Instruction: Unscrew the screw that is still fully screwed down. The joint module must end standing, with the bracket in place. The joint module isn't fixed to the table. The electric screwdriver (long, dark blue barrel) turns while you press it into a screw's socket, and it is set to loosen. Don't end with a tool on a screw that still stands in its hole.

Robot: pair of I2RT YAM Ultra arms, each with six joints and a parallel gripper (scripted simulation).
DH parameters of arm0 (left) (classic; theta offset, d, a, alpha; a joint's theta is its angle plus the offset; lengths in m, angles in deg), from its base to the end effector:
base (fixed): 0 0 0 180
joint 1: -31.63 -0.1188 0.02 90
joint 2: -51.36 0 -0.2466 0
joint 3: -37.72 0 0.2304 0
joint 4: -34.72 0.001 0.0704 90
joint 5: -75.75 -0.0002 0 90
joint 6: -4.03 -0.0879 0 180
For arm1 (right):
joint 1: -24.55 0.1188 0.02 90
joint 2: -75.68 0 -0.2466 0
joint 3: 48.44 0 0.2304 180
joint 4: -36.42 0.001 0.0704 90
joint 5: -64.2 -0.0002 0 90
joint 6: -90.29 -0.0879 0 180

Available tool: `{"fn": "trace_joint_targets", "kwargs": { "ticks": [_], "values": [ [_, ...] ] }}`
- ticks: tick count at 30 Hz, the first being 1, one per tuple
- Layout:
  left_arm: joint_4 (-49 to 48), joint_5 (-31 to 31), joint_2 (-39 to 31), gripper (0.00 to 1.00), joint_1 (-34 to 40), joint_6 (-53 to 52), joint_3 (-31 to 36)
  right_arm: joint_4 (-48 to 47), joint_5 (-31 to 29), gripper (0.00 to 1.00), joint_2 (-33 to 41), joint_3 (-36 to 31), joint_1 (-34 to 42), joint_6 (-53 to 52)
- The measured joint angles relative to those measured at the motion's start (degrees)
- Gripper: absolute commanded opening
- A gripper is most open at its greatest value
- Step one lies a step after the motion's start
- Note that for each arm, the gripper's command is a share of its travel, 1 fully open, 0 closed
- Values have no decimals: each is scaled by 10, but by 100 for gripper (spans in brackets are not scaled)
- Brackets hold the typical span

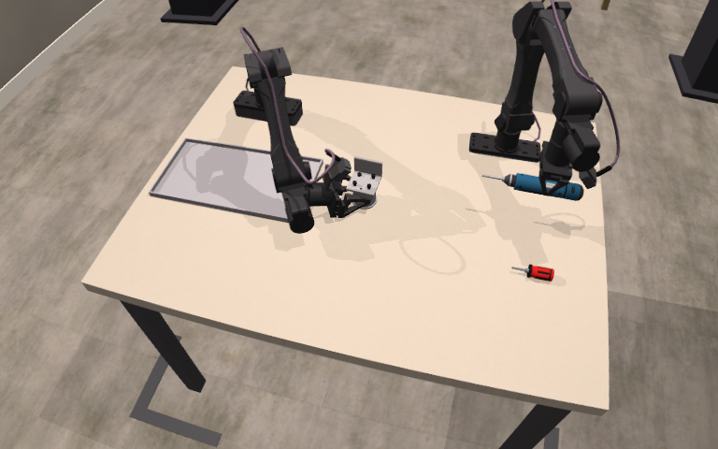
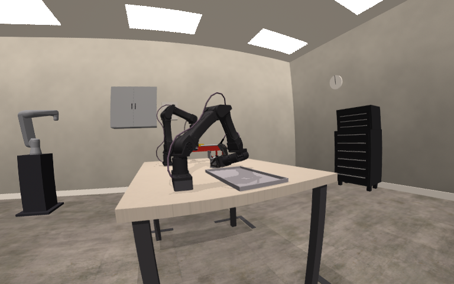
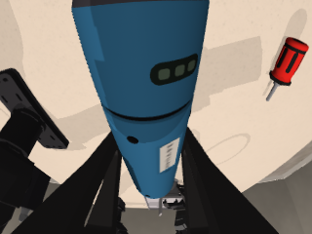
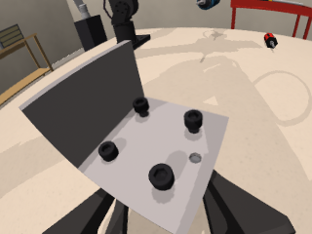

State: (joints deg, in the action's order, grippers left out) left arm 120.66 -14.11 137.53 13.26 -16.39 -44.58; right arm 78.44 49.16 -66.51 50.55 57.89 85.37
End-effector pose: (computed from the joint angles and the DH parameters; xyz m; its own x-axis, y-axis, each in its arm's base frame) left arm 0.2214 0.0748 0.1910 -0.0358 -0.9994 -0.0034 -0.9994 0.0358 -0.0023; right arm 0.2789 0.2863 0.0194 0.1377 -0.2189 -0.9660 -0.8474 -0.5309 -0.0005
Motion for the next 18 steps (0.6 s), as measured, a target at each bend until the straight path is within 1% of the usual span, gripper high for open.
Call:
{"fn": "trace_joint_targets", "kwargs": {
  "ticks": [18],
  "values": [
    [13,0,0,42,0,0,-3,0,0,59,0,0,0,0]
  ]
}}
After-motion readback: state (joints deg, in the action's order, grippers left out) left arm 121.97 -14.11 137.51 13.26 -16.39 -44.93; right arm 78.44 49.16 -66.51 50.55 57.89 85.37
